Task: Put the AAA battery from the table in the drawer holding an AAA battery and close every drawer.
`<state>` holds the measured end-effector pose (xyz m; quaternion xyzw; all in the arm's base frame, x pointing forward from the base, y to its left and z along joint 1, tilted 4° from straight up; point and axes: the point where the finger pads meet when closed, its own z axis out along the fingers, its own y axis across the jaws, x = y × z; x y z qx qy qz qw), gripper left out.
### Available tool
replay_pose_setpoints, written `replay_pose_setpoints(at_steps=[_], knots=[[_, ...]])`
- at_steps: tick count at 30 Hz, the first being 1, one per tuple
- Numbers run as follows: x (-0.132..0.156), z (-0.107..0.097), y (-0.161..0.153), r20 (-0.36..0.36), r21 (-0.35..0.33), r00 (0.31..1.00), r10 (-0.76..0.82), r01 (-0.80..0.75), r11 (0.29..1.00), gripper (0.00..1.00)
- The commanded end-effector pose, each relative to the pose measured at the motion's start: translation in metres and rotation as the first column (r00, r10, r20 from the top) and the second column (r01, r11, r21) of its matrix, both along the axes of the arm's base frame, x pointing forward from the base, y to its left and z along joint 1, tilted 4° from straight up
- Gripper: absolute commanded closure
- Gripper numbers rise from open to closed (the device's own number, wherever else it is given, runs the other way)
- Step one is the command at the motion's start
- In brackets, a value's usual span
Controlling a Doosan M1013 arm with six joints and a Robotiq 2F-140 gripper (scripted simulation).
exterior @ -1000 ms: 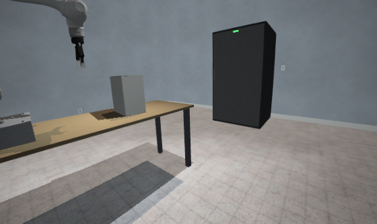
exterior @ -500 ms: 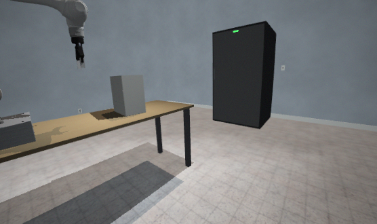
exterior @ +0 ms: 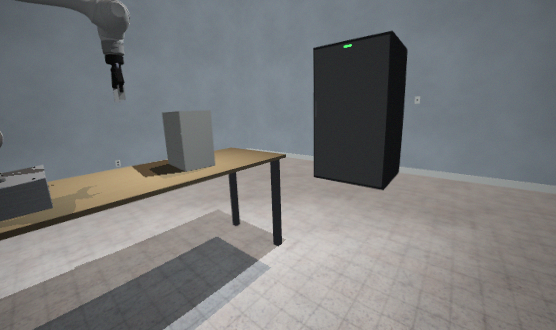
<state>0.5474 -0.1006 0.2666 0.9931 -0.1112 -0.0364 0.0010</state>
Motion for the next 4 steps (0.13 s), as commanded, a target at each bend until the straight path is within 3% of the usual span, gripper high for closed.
replay_pose_setpoints(at_steps=[1, 4], knots=[[0.0, 0.0001, 0.0, 0.0, 0.0, 1.0, 0.0, 0.0, 1.0, 0.0], [0.0, 0.0001, 0.0, 0.0, 0.0, 1.0, 0.0, 0.0, 1.0, 0.0]])
